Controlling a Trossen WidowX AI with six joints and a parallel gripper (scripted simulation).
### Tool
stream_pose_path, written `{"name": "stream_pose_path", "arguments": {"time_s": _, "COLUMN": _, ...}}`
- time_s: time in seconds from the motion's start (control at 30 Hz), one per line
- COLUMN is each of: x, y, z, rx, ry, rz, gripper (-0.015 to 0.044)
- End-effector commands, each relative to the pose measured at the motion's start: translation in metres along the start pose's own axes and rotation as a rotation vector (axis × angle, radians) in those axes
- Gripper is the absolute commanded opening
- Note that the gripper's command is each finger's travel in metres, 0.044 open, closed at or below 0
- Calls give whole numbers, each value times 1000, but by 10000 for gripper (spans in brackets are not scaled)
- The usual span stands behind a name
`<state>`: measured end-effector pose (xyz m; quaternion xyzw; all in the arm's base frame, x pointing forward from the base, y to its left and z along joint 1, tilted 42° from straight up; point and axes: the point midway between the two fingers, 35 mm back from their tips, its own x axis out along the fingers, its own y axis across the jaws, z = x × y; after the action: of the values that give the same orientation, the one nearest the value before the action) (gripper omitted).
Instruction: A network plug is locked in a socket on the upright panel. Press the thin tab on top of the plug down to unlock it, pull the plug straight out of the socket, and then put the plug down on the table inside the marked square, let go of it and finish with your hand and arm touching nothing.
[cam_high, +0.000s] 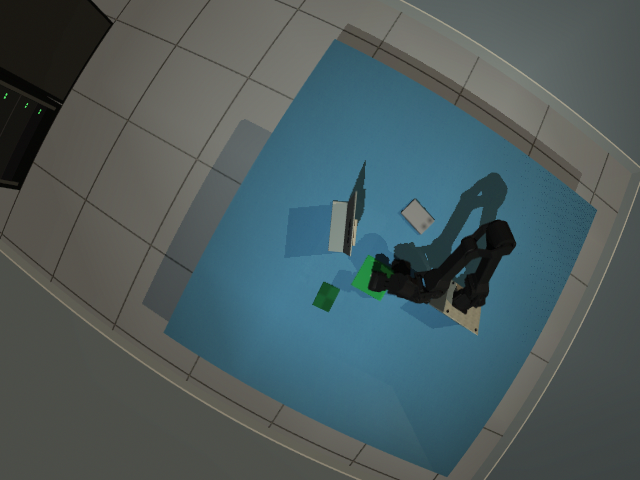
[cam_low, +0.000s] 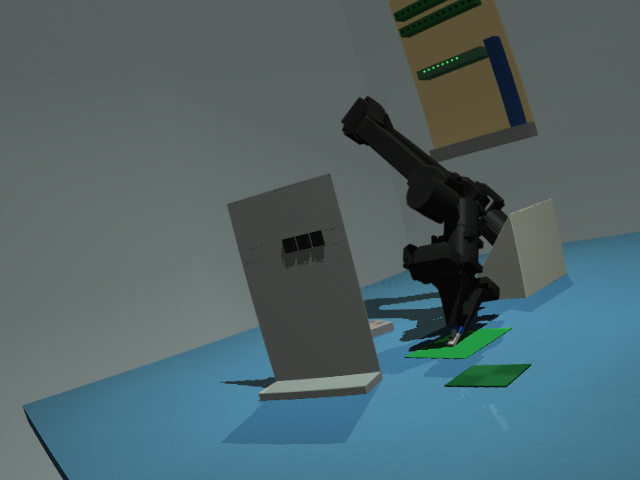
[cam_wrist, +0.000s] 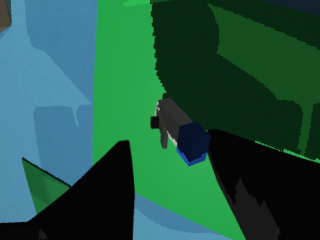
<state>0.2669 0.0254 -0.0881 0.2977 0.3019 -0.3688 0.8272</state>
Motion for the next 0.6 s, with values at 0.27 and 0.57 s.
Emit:
{"name": "stream_pose_path", "arguments": {"time_s": 0.27, "x": -13, "y": 2, "z": 0, "rx": 4, "ry": -1, "rz": 5, "gripper": 156}}
{"name": "stream_pose_path", "arguments": {"time_s": 0.57, "x": -22, "y": 2, "z": -1, "rx": 2, "ry": 0, "rz": 6, "gripper": 156}}
